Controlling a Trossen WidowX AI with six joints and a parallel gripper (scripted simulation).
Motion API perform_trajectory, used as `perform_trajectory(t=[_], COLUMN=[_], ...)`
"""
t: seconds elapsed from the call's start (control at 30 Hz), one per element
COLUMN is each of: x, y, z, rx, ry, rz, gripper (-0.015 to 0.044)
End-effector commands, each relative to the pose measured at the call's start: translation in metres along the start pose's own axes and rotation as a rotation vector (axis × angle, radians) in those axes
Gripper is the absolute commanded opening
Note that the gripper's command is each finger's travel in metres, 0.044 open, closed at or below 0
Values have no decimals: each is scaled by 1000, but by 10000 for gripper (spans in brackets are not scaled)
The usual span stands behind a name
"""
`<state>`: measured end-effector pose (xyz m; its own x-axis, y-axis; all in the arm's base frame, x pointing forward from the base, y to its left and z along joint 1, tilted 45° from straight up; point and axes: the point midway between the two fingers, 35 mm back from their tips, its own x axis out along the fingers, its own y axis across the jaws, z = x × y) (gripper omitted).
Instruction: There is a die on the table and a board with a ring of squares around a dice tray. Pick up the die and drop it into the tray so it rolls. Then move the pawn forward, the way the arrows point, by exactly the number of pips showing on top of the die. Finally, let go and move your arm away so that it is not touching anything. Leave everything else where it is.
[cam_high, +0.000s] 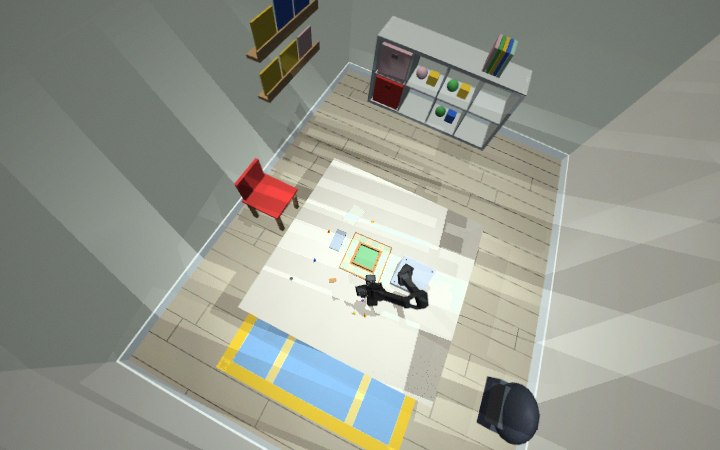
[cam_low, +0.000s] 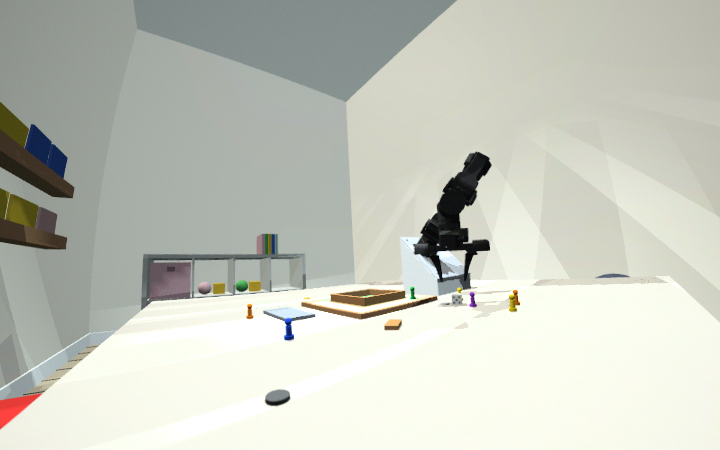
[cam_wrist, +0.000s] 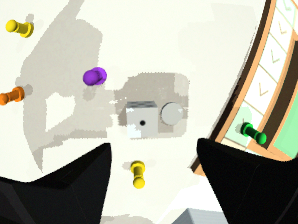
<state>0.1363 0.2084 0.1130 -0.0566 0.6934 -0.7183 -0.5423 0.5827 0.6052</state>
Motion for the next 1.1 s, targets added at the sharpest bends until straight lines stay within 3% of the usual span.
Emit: perform_trajectory(t=[0.0,1.03,1.07], x=[-2,49,49], y=[4,6,6], z=[4,5,5], rx=[7,8,8], ry=[-13,-13,-13], rz=[27,29,29], gripper=[275,275,249])
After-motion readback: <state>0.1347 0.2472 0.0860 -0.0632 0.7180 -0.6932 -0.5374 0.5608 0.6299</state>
